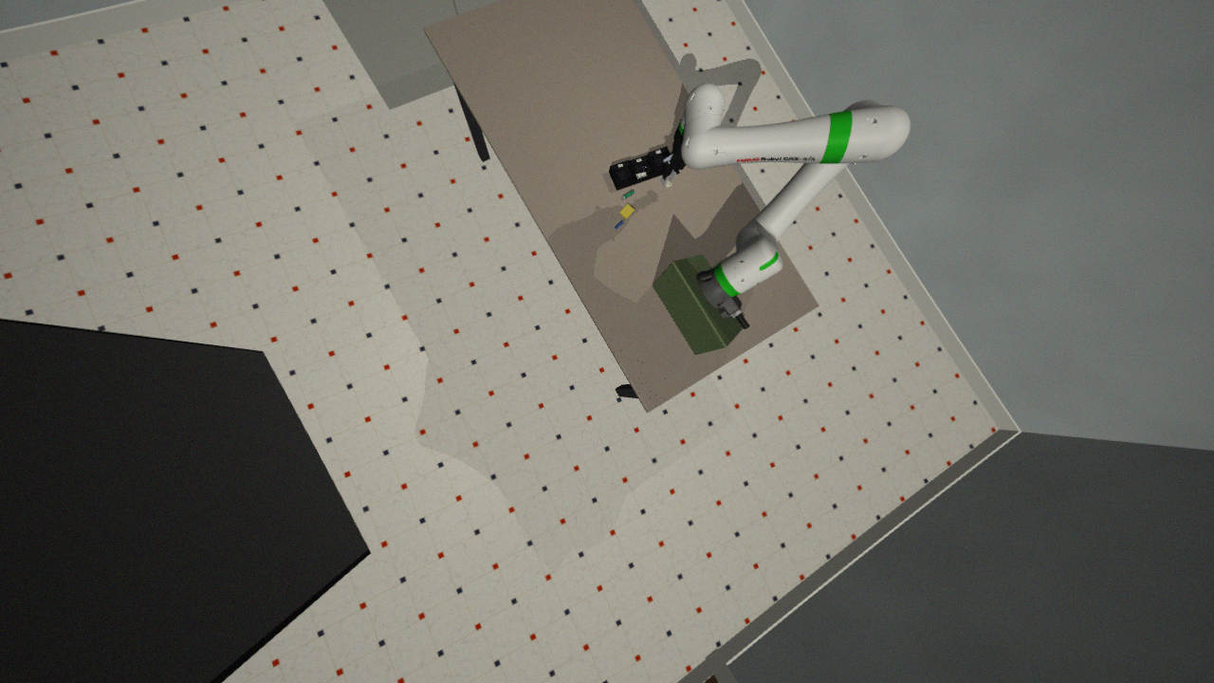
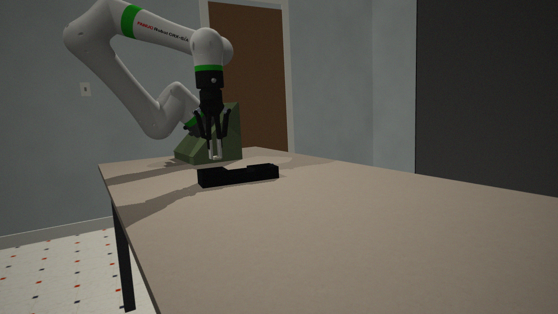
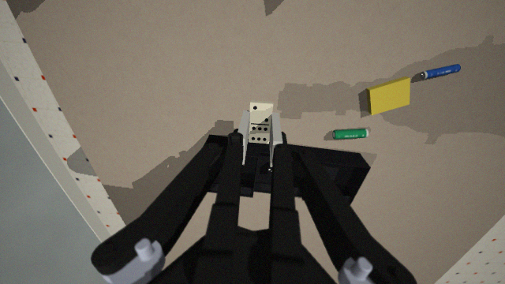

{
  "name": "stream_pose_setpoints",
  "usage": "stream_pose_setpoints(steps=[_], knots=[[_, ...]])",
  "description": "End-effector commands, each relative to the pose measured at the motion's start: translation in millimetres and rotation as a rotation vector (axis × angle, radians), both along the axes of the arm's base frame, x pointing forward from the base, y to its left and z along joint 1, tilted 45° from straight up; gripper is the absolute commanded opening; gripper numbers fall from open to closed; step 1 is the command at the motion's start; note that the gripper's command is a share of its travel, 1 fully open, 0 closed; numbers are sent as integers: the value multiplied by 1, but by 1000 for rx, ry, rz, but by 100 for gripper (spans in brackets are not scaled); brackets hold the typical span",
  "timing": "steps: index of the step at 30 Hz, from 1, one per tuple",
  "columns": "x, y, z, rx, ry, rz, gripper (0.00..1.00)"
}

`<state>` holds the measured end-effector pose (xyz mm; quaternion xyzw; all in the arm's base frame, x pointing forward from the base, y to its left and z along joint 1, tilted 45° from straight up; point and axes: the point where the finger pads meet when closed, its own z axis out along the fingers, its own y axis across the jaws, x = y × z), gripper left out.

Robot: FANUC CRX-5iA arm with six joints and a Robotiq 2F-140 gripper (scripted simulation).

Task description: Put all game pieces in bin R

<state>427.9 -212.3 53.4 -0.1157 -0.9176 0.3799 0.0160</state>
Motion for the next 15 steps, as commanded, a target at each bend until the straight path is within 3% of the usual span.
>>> stream_pose_setpoints(steps=[1, 6, 9, 11, 15], knots=[[6, 2, 0, 0, 0, 0, 13], [27, 3, -5, 0, 0, 0, 13], [45, 4, -9, -17, -104, -106, 13], [45, 4, -9, -17, -104, -106, 13], [68, 6, -14, -33, -207, -212, 13]])
